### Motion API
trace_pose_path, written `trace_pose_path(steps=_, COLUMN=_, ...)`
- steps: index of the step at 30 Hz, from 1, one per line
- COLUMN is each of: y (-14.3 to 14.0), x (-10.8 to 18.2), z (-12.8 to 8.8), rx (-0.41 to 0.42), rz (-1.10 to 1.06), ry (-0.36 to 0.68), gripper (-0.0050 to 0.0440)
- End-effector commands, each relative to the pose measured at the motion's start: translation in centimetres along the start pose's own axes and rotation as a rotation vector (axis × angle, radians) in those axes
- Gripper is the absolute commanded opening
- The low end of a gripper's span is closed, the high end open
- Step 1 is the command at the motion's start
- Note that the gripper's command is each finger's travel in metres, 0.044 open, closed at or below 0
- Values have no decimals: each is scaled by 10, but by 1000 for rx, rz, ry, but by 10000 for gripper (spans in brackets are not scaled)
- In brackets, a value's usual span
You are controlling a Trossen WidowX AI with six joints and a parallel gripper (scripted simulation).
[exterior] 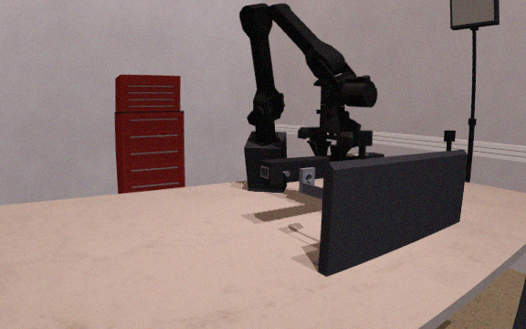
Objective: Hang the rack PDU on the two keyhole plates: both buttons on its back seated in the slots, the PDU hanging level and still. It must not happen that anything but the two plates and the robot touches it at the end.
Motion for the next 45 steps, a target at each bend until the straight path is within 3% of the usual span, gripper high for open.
trace_pose_path(steps=1, y=-14, x=2, z=-6, rx=44, rz=2, ry=-2, gripper=-50)
trace_pose_path(steps=31, y=-52, x=10, z=-8, rx=43, rz=3, ry=-2, gripper=-50)
trace_pose_path(steps=45, y=-46, x=9, z=-5, rx=31, rz=4, ry=1, gripper=-50)
Point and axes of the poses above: the point midway between the two fingers, 35 mm back from their tips, its own z axis out along the fingers, its own y axis across the jaws, x = y × z, the point moved 3 cm from there along -z, back along the fingers, and after that the axes turned 11 degrees about -z, right-handed, at the moved point
